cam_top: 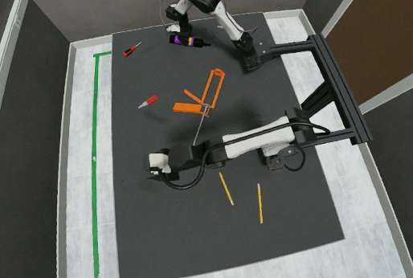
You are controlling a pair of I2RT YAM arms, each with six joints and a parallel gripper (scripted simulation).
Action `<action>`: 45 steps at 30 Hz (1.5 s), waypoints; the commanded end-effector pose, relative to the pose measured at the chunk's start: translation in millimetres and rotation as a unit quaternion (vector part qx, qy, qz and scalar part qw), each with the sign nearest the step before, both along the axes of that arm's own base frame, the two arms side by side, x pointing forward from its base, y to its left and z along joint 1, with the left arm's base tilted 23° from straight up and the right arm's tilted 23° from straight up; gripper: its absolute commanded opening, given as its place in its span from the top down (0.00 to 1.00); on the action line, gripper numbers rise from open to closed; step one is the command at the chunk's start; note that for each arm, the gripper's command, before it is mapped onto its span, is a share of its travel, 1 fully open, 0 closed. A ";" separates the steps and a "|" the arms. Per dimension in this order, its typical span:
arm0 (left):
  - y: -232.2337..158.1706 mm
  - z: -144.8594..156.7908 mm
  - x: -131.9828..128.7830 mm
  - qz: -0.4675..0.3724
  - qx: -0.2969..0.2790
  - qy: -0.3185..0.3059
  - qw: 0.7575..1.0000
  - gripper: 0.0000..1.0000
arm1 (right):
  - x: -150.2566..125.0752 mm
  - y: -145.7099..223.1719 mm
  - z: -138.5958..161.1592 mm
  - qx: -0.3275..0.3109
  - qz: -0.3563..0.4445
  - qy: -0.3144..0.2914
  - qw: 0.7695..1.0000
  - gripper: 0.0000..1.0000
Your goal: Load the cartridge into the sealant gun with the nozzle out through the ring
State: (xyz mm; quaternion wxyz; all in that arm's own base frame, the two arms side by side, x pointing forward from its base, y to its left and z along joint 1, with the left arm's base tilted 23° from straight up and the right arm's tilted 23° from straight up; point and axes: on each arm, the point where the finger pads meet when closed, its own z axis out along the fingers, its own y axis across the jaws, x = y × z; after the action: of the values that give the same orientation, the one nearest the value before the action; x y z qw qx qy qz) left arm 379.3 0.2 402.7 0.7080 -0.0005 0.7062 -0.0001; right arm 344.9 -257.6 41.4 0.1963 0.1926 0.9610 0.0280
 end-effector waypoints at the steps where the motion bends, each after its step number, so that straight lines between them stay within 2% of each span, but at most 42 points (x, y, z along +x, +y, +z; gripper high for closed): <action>1: -2.6 16.9 -8.5 -0.002 -0.005 -0.014 1.000 0.50 | 0.9 2.4 -15.9 0.008 -0.003 0.010 1.000 0.27; 5: -2.6 16.9 -8.5 -0.002 -0.005 -0.014 1.000 0.50 | 9.6 -8.7 5.6 -0.012 -0.004 -0.013 1.000 0.27; 10: -2.6 16.9 -8.5 -0.002 -0.005 -0.014 1.000 0.50 | 3.2 -2.6 1.6 -0.002 -0.003 -0.002 1.000 0.27; 11: -2.6 16.9 -8.5 -0.002 -0.005 -0.014 1.000 0.50 | 1.8 -1.2 1.6 0.000 -0.003 0.001 1.000 1.00; 37: -2.6 16.9 -8.5 -0.002 -0.005 -0.014 1.000 0.50 | 2.7 -0.8 14.0 -0.014 0.008 -0.006 1.000 1.00; 39: -2.6 16.9 -8.5 -0.002 -0.005 -0.014 1.000 0.50 | -3.0 -5.6 30.2 -0.014 0.002 -0.016 1.000 1.00; 43: -2.6 16.9 -8.5 -0.002 -0.005 -0.014 1.000 0.50 | -5.0 -4.1 30.4 -0.011 0.003 -0.013 1.000 1.00; 45: -2.6 16.9 -8.5 -0.002 -0.005 -0.014 1.000 0.50 | -7.9 -5.9 42.5 -0.014 0.001 -0.017 1.000 1.00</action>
State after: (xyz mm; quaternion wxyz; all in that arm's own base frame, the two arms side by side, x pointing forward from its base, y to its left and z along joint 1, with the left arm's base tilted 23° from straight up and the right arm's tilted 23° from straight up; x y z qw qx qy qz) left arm 379.3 0.2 402.7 0.7080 -0.0005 0.7062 -0.0001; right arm 339.2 -253.1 41.7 0.1846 0.1919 0.9633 0.0347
